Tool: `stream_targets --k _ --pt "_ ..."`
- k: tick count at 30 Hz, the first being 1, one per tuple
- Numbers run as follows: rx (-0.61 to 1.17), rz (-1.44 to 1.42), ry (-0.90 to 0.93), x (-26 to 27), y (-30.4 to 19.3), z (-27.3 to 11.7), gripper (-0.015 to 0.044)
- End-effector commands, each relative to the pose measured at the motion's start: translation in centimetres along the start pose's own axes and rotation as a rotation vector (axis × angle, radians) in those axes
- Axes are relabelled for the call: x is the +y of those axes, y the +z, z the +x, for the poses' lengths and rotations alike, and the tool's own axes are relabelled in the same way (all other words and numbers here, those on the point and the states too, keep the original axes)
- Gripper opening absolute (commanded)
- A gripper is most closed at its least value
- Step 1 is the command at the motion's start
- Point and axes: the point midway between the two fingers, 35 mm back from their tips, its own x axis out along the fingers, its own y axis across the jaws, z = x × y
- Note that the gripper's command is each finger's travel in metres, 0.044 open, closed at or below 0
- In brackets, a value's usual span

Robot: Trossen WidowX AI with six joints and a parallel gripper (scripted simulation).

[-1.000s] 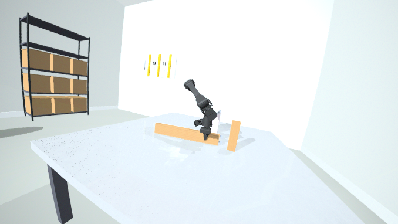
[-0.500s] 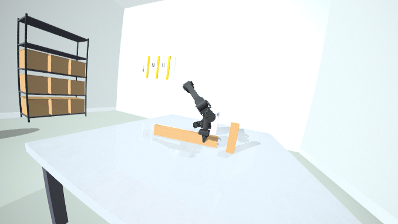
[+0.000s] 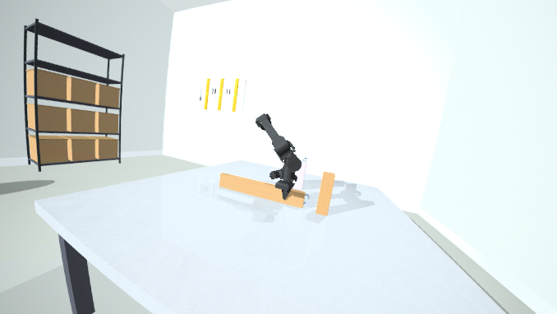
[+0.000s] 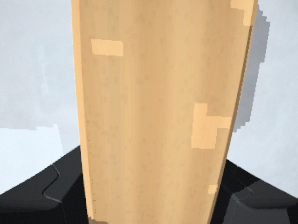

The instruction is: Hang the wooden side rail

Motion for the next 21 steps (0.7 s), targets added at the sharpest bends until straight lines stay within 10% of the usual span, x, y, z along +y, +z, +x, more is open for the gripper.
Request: stream_targets --k 1,21 --pt "-0.003 0.03 0.005 0.29 0.1 -0.01 0.0" --pt "-0.003 0.026 0.003 0.18 -0.02 0.0 0.0"
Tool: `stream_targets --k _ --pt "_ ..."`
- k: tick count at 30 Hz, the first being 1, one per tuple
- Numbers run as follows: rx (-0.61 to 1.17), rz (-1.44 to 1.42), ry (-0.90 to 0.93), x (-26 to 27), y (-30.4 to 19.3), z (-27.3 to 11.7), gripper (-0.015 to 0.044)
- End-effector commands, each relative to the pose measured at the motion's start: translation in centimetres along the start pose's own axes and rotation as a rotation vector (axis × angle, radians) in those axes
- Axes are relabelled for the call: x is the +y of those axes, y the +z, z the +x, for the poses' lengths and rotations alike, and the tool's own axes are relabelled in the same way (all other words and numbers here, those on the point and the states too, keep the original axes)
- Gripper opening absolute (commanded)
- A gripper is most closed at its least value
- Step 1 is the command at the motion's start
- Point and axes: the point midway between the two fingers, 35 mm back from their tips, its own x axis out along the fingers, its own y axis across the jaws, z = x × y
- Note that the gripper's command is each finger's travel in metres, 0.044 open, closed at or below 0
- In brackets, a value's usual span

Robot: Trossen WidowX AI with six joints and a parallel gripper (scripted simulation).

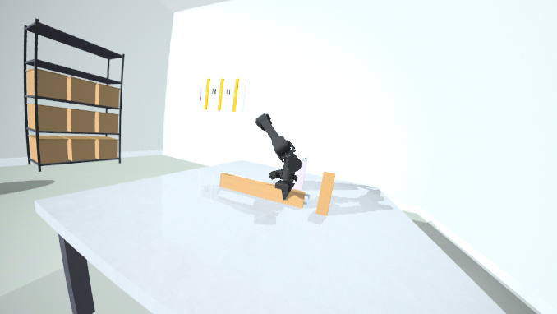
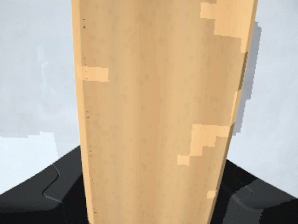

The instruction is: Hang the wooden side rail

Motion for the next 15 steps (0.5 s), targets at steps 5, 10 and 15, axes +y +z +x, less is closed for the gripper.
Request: stream_targets --k 5,10,15 --pt "-0.002 0.025 0.007 0.02 0.0 -0.11 0.0" --pt "-0.002 0.025 0.007 0.02 -0.01 -0.19 0.0" --pt "-0.002 0.025 0.007 0.02 -0.01 -0.28 0.0"
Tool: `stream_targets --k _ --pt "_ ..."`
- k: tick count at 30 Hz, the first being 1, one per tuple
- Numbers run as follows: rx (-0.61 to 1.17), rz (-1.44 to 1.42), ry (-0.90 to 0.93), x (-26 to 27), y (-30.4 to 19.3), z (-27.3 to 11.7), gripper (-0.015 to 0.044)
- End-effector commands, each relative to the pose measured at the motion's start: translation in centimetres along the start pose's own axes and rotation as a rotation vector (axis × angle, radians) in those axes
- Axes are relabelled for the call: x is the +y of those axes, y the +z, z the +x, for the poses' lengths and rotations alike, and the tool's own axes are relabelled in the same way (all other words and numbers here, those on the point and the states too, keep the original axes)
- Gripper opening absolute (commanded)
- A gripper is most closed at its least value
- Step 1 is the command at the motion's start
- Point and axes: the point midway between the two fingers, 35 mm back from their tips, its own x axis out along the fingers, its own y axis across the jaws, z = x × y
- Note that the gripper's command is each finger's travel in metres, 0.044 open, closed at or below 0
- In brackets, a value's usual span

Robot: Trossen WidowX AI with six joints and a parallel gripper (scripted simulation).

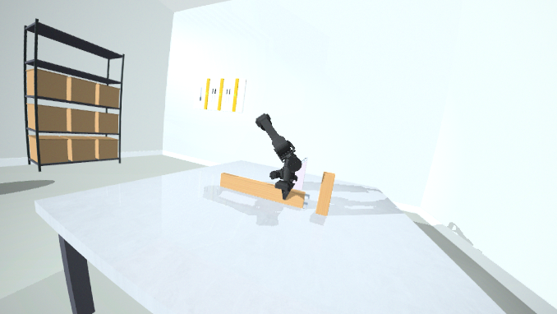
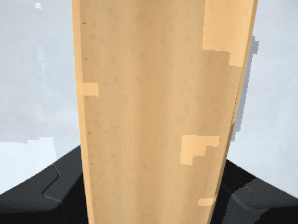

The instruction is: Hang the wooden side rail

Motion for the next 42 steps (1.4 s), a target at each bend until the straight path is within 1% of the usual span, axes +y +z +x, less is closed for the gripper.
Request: stream_targets --k 1,42 --pt "-0.002 0.01 0.005 0.06 -0.02 -0.22 0.0" --pt "-0.001 0.01 0.005 0.06 -0.03 -0.91 0.0"
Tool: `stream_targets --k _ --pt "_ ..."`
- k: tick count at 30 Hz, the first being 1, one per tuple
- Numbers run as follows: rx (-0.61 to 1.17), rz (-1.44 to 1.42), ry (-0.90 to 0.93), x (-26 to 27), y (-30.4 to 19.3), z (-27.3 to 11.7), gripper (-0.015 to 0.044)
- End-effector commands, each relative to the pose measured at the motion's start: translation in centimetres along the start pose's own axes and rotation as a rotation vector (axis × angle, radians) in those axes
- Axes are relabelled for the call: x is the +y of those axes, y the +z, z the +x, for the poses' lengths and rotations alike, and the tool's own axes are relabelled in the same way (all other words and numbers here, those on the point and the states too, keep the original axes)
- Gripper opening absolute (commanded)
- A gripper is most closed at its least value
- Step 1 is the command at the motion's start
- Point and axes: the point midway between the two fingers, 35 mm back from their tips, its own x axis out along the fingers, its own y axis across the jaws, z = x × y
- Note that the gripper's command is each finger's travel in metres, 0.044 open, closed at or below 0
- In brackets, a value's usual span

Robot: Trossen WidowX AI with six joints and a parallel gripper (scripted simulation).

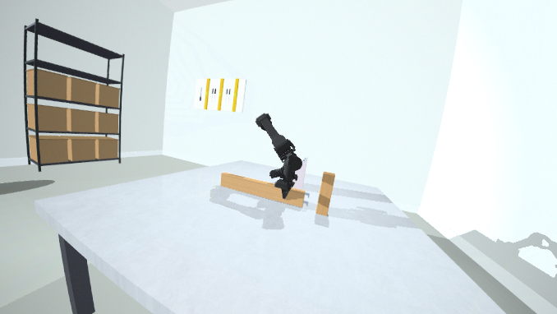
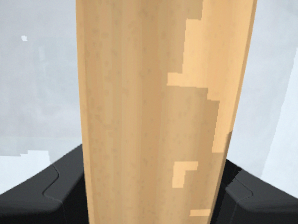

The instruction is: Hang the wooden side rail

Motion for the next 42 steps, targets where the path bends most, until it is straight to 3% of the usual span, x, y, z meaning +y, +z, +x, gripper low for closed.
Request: stream_targets --k 1,42 --pt "0.003 0.004 0.012 0.16 -0.2 -0.48 0.0" --pt "0.004 0.004 0.012 0.16 -0.2 -1.16 0.0"
